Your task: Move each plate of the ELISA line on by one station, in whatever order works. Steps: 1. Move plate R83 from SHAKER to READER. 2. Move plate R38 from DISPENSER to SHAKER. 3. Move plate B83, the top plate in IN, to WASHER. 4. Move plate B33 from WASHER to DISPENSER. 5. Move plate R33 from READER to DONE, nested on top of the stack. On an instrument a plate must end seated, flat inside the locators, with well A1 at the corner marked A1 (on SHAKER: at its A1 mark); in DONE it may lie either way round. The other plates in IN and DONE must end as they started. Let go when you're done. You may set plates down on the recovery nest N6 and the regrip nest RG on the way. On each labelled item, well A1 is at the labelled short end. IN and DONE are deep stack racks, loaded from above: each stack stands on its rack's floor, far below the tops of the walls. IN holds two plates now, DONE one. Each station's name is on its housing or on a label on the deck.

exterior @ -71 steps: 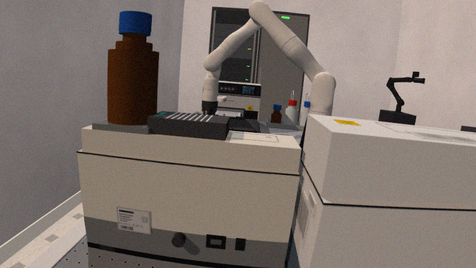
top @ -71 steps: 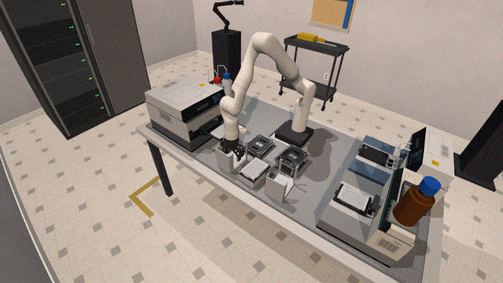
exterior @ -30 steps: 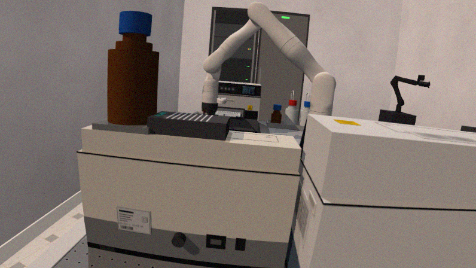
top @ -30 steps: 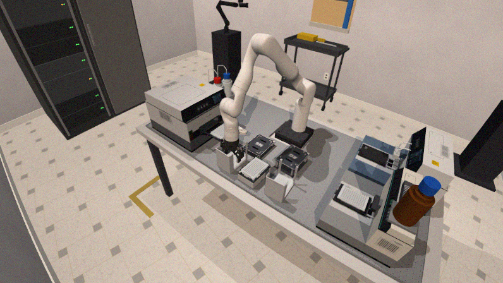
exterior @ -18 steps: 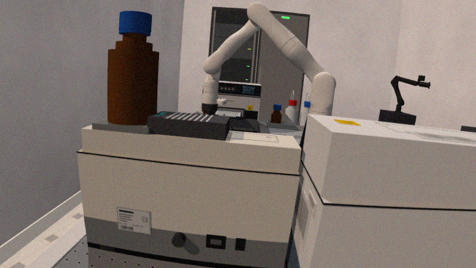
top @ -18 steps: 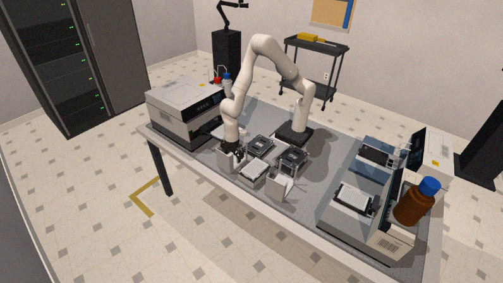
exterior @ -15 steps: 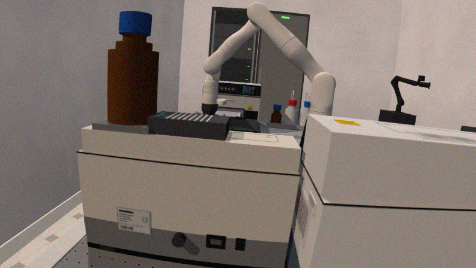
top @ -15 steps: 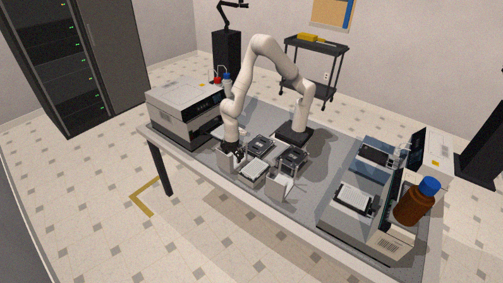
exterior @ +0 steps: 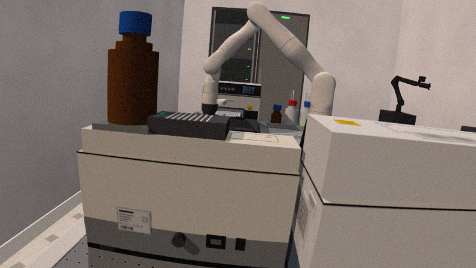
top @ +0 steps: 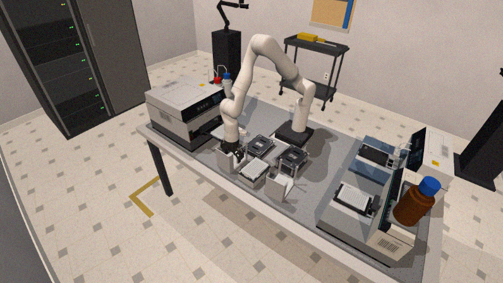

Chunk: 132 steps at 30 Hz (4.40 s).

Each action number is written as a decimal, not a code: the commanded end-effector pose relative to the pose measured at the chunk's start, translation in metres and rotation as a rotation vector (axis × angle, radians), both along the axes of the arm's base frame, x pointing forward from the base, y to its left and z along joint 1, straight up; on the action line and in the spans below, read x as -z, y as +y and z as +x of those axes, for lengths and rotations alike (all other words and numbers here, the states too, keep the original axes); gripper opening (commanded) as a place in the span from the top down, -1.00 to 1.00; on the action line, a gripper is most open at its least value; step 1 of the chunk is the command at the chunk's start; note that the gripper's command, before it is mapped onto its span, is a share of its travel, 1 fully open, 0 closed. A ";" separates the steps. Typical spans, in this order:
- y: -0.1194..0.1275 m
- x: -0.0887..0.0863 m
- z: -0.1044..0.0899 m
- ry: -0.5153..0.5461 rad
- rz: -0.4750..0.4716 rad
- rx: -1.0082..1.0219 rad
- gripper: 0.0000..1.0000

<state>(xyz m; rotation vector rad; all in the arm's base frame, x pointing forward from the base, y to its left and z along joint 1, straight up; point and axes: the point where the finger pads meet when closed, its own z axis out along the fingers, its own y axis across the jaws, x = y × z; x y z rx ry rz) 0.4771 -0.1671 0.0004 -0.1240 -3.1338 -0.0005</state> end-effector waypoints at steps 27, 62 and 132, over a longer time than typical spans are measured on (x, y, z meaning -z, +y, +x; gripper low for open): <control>0.000 0.000 0.000 0.000 -0.001 0.000 -0.88; 0.001 -0.005 -0.001 0.003 0.000 0.002 -0.88; 0.000 -0.012 0.000 0.000 -0.001 0.000 -0.88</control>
